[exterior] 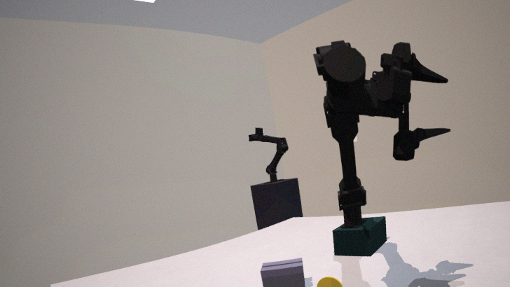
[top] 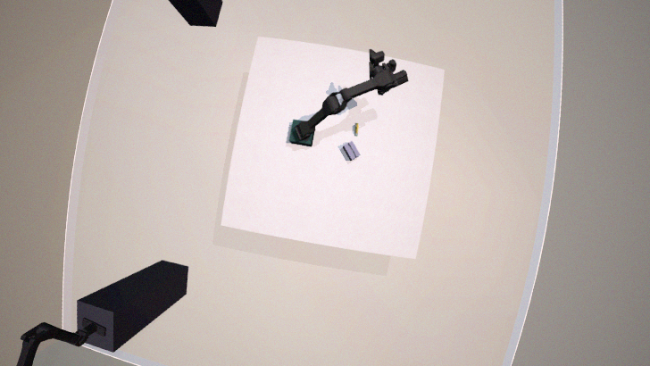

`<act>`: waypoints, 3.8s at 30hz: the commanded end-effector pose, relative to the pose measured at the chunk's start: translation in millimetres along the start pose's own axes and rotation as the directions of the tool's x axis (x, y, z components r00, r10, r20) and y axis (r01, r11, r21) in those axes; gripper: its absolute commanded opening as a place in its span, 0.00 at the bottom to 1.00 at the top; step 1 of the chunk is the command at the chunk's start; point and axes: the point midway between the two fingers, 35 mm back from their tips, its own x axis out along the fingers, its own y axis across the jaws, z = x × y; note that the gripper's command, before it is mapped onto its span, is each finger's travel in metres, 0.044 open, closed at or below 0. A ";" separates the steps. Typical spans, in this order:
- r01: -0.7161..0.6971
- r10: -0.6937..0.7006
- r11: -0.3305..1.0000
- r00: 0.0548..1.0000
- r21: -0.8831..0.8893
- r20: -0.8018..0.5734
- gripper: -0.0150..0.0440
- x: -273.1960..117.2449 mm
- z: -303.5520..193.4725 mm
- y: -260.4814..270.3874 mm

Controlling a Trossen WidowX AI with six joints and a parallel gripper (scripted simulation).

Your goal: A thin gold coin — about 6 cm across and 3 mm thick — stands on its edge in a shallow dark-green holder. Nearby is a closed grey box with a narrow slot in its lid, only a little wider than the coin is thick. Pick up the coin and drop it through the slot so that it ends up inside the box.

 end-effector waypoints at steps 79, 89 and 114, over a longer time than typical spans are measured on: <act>-0.355 -0.967 -0.188 0.228 0.916 -0.110 0.53 -153.6 -142.9 -325.1; -0.355 -0.967 -0.188 0.228 0.916 -0.110 0.53 -149.9 -144.9 -341.0; -0.355 -0.967 -0.188 0.228 0.916 -0.110 0.25 -144.4 -149.5 -363.3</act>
